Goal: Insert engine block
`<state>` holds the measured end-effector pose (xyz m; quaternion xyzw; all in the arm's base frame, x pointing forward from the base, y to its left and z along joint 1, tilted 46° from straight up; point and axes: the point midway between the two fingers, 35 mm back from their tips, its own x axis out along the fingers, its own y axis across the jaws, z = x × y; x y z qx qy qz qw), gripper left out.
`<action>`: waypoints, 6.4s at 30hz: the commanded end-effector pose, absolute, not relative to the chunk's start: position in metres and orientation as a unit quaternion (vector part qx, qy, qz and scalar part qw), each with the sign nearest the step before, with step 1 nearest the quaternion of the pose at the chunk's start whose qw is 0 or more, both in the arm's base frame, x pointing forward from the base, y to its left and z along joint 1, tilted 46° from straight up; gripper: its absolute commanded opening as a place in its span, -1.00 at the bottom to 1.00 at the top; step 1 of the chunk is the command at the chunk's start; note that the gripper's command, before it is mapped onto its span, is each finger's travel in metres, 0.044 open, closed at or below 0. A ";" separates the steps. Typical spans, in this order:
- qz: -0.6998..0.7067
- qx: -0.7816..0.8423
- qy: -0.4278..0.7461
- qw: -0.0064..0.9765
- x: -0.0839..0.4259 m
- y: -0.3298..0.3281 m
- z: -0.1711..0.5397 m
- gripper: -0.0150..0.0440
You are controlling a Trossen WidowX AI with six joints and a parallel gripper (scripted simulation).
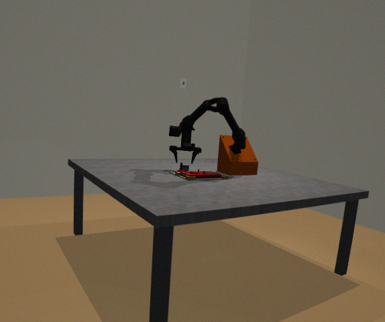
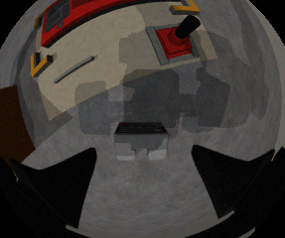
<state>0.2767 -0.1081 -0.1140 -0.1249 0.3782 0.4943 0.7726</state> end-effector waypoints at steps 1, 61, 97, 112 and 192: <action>0.495 -0.120 0.378 0.773 0.277 -0.103 -0.119 1.00; 0.492 -0.123 0.382 0.772 0.269 -0.140 -0.085 -0.49; 0.379 0.083 0.495 0.778 0.253 -0.165 -0.052 -0.49; 0.239 0.280 0.576 0.730 0.254 -0.163 -0.053 -0.49; -0.379 0.773 0.494 0.121 0.265 -0.127 -0.090 -0.49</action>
